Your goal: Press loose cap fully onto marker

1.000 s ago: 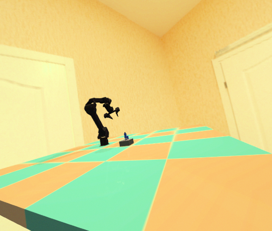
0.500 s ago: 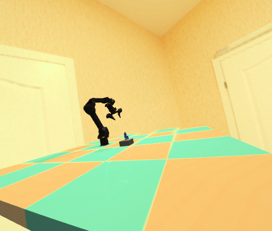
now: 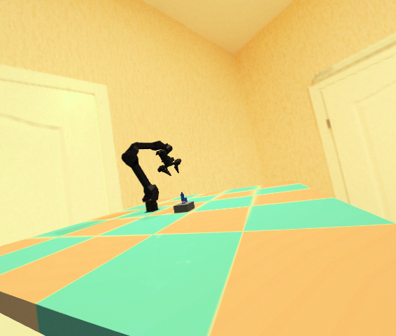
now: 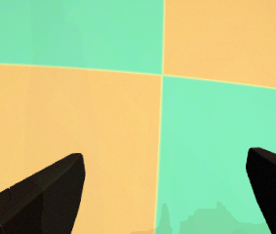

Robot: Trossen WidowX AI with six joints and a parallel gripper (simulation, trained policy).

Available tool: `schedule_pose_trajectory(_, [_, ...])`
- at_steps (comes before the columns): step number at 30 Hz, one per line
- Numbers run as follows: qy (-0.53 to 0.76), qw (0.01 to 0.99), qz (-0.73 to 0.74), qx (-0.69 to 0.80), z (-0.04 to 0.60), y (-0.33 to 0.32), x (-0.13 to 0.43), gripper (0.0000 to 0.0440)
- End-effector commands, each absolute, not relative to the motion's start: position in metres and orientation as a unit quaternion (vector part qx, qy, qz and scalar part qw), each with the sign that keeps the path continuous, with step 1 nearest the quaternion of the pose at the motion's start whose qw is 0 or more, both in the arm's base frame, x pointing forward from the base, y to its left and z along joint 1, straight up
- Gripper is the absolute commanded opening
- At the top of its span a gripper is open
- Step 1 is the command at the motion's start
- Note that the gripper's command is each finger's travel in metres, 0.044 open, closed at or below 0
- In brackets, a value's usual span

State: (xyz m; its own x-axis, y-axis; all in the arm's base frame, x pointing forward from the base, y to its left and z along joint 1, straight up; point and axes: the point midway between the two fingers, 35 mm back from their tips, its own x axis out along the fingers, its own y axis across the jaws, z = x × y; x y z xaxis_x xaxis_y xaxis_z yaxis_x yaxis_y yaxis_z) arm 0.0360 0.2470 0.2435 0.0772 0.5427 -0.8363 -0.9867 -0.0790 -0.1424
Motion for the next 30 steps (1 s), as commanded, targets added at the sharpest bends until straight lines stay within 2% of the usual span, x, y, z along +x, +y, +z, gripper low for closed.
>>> schedule_pose_trajectory(1, [0.301, 0.621, 0.609, -0.391, 0.24, 0.246, 0.043, 0.0324])
schedule_pose_trajectory(30, [0.422, 0.649, 0.523, -0.356, 0.219, 0.228, 0.102, 0.0325])
